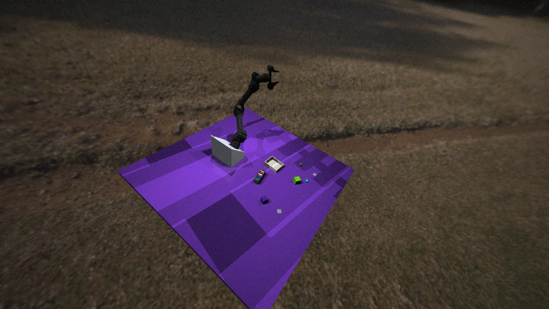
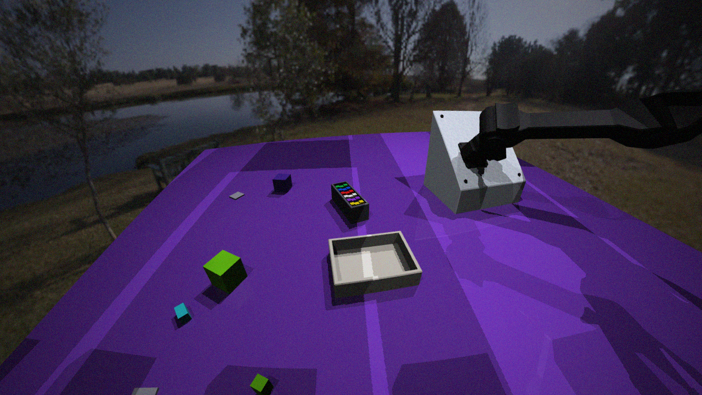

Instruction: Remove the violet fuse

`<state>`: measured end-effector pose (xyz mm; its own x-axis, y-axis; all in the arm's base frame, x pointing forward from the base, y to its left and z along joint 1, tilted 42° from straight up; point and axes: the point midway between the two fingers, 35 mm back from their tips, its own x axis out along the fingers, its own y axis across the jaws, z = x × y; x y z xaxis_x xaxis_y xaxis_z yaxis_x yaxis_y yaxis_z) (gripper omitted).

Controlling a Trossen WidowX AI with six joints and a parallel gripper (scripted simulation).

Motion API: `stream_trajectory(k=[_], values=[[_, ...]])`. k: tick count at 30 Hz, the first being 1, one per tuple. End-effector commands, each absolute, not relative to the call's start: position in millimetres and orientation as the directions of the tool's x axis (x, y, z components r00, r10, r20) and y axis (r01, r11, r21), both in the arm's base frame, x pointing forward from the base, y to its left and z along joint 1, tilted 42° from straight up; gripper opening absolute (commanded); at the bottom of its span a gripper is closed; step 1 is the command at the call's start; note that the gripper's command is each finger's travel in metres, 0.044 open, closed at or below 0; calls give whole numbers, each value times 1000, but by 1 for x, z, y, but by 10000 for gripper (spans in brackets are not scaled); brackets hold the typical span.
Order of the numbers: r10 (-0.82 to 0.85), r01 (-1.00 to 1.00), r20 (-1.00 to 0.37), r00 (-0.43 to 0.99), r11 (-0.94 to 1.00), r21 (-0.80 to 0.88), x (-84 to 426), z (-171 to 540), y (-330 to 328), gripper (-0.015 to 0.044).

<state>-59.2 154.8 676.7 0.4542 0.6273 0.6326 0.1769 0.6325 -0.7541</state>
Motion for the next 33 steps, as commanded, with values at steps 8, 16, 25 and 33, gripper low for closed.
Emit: stream_trajectory(k=[8,16,25,33], values=[[524,138,632,571,698,-703,23,678,109,190],[444,1,573,689,790,-614,99,663,69,60],[318,-92,437,841,881,-464,199,616,14,60],[290,-196,228,930,913,-358,281,549,-20,60]])
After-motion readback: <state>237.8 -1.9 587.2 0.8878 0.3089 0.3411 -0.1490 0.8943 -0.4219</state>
